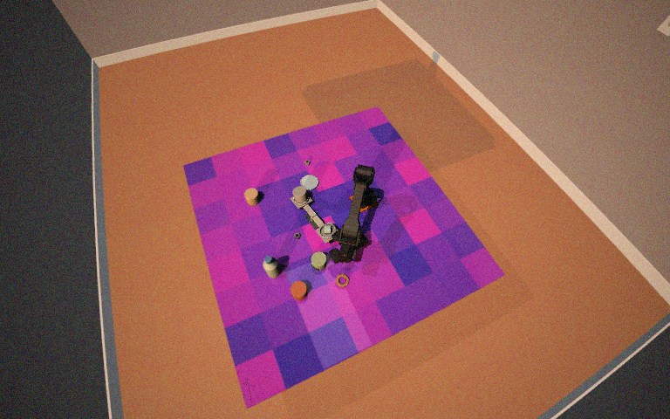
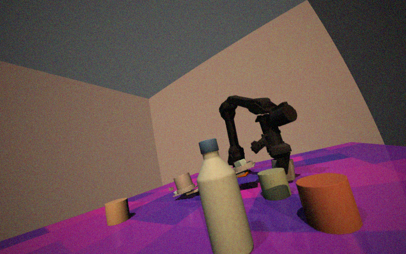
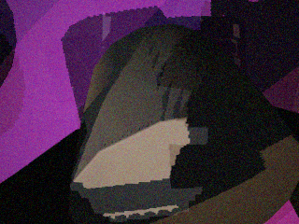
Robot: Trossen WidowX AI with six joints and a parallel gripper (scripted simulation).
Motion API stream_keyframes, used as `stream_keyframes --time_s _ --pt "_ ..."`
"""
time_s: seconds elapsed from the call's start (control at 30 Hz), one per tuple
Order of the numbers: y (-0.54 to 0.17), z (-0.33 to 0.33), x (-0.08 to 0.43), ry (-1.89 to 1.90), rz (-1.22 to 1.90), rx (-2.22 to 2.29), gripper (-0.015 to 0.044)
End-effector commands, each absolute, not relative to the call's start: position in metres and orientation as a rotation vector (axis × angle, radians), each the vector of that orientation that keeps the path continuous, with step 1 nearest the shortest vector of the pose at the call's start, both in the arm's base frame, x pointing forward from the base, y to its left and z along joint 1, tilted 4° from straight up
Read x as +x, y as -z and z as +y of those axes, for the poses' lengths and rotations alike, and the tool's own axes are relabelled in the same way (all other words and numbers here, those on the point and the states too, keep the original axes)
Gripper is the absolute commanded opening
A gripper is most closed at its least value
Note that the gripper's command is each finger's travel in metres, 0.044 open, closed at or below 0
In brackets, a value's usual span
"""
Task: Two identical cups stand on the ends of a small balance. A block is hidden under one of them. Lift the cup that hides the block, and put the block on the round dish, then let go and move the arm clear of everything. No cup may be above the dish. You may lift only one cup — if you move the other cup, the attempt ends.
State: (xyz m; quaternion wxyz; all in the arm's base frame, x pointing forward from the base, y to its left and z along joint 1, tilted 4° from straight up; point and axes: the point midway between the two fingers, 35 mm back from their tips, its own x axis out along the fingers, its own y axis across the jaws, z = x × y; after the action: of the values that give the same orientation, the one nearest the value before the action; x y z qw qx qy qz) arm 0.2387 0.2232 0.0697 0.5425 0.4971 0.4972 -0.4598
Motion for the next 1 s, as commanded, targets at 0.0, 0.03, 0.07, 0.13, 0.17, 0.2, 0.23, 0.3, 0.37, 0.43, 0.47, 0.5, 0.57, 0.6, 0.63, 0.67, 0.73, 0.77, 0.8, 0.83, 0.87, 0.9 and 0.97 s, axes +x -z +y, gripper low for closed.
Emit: stream_keyframes --time_s 0.0,0.03,0.07,0.13,0.17,0.2,0.23,0.3,0.37,0.43,0.47,0.5,0.57,0.6,0.63,0.67,0.73,0.77,0.8,0.83,0.87,0.9,0.97 --pt "-0.07 0.223 0.239 1.091 1.181 1.181 0.0315" --pt "-0.07 0.223 0.239 1.091 1.181 1.181 0.0341" --pt "-0.07 0.223 0.239 1.091 1.181 1.181 0.0367" --pt "-0.072 0.223 0.239 1.091 1.181 1.181 0.042" --pt "-0.079 0.224 0.239 1.091 1.18 1.181 0.044" --pt "-0.09 0.224 0.238 1.09 1.18 1.181 0.044" --pt "-0.104 0.224 0.237 1.09 1.18 1.18 0.044" --pt "-0.121 0.224 0.235 1.089 1.18 1.18 0.044" --pt "-0.123 0.224 0.235 1.089 1.18 1.18 0.044" --pt "-0.123 0.224 0.235 1.089 1.18 1.18 0.044" --pt "-0.123 0.224 0.235 1.089 1.18 1.18 0.044" --pt "-0.123 0.224 0.235 1.089 1.18 1.18 0.044" --pt "-0.126 0.224 0.24 1.076 1.176 1.204 0.0387" --pt "-0.13 0.224 0.246 1.06 1.17 1.233 0.0361" --pt "-0.135 0.224 0.254 1.04 1.162 1.269 0.0335" --pt "-0.14 0.224 0.261 1.02 1.153 1.304 0.0309" --pt "-0.142 0.222 0.263 0.987 1.167 1.275 0.026" --pt "-0.142 0.221 0.264 0.971 1.175 1.255 0.026" --pt "-0.143 0.22 0.264 0.955 1.183 1.235 0.026" --pt "-0.143 0.219 0.264 0.939 1.191 1.216 0.026" --pt "-0.144 0.217 0.265 0.92 1.201 1.192 0.026" --pt "-0.144 0.216 0.265 0.897 1.212 1.163 0.026" --pt "-0.145 0.213 0.266 0.851 1.234 1.107 0.026"
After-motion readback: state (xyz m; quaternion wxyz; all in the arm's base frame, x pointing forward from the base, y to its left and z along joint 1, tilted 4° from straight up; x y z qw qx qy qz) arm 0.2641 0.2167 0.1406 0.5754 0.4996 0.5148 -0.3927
